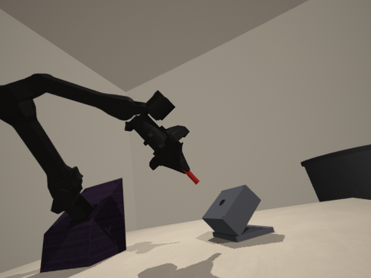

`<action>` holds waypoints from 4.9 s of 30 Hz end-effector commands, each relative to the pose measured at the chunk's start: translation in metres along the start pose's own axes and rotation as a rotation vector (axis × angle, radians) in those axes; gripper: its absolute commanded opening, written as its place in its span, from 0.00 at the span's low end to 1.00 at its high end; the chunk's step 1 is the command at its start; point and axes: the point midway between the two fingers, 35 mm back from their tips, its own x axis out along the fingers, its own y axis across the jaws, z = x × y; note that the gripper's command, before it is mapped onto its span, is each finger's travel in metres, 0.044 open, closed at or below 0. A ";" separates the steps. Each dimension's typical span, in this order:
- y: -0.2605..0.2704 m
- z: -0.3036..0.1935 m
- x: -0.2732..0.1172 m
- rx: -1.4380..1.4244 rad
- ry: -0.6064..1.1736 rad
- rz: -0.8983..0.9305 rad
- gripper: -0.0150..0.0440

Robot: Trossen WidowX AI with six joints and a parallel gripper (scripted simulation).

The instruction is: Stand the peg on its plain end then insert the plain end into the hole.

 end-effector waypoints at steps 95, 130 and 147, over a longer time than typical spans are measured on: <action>0.001 0.014 0.084 -0.024 -0.030 -0.008 0.25; 0.001 0.016 0.108 -0.024 -0.030 -0.008 0.25; 0.002 0.015 0.111 -0.021 -0.025 -0.009 0.25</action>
